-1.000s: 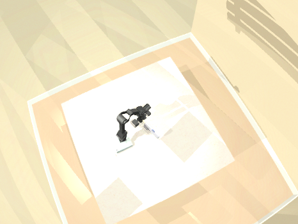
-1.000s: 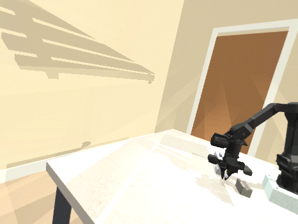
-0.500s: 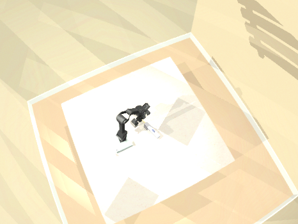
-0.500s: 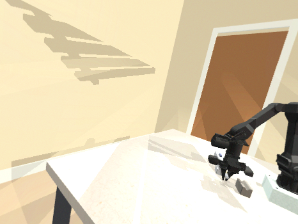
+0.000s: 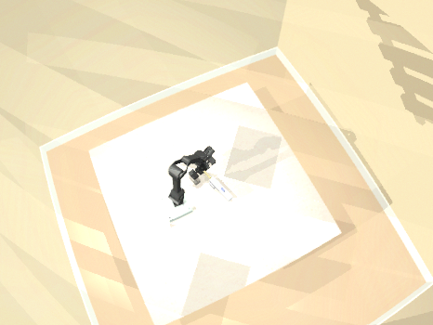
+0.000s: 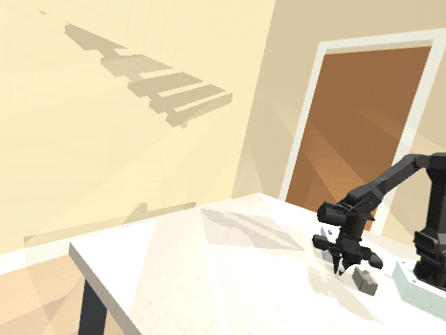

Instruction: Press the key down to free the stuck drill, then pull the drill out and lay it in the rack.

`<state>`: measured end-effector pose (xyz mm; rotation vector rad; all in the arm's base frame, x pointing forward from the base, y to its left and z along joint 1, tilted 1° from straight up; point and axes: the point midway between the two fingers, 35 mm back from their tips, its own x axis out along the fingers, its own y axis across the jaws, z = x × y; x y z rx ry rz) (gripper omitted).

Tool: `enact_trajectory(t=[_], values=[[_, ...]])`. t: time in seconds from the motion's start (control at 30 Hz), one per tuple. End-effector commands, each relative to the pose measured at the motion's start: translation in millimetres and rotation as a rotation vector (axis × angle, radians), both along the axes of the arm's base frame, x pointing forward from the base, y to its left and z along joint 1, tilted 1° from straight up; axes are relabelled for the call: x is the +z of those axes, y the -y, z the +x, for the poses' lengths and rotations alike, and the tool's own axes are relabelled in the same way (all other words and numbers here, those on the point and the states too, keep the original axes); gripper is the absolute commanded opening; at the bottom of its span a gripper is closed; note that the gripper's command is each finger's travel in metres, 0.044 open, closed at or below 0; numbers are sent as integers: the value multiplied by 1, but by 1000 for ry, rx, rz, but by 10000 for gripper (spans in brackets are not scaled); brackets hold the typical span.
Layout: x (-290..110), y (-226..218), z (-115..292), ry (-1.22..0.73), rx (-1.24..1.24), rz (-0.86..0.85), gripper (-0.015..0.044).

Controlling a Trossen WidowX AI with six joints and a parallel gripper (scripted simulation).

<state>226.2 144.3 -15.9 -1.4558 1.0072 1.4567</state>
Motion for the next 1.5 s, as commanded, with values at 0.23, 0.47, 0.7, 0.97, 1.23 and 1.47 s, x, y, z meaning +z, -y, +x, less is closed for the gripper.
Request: enact_trajectory(t=[0.23, 0.47, 0.7, 0.97, 1.23, 1.47], values=[[0, -15, -5, 1, -3, 3, 0], [0, -24, -8, 0, -3, 4, 0], [0, -34, -12, 0, -3, 4, 0], [4, -33, -12, 0, -3, 4, 0], [9, -32, -12, 0, -3, 4, 0], [13, -31, -12, 0, -3, 4, 0]])
